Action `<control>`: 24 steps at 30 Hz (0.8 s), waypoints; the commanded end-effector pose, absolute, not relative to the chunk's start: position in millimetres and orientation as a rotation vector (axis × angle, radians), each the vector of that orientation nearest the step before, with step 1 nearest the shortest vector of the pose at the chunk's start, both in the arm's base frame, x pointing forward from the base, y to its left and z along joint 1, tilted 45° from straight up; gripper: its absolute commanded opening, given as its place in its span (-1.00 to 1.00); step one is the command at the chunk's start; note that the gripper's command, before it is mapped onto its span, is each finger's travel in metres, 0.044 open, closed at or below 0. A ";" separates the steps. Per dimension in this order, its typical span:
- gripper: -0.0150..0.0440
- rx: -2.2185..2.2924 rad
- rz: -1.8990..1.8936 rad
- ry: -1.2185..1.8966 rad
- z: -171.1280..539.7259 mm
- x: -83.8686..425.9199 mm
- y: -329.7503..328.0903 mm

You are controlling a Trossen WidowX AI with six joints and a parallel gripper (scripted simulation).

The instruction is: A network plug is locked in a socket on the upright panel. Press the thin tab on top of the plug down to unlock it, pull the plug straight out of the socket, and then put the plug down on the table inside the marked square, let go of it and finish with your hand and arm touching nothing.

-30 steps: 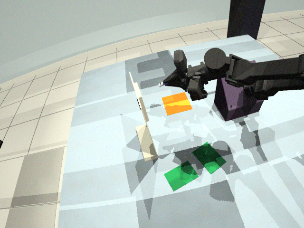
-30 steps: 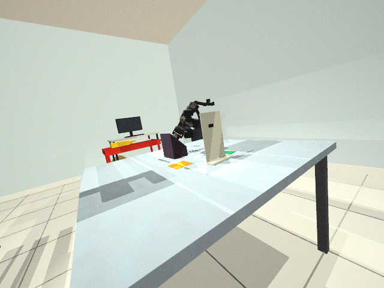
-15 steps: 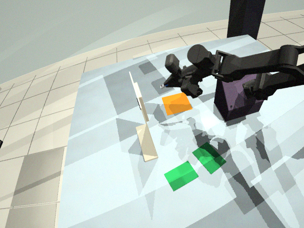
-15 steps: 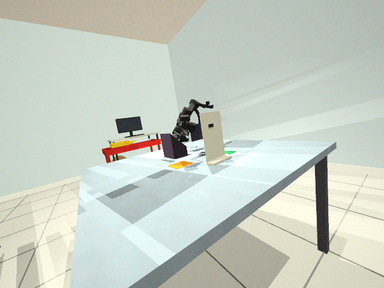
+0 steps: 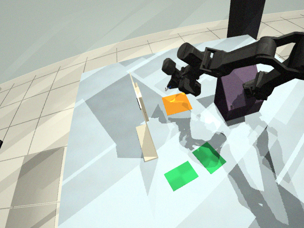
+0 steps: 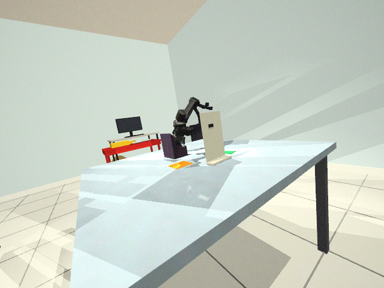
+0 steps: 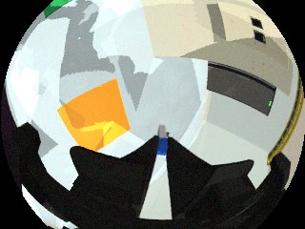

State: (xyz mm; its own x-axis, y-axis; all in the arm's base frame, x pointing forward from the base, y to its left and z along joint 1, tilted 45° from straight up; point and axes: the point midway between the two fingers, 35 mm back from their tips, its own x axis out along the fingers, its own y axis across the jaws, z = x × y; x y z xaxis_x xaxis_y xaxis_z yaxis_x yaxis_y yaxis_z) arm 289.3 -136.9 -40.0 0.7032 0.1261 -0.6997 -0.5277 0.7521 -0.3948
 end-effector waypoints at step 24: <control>-0.49 -0.473 0.601 0.744 -94.3 269.5 -118.8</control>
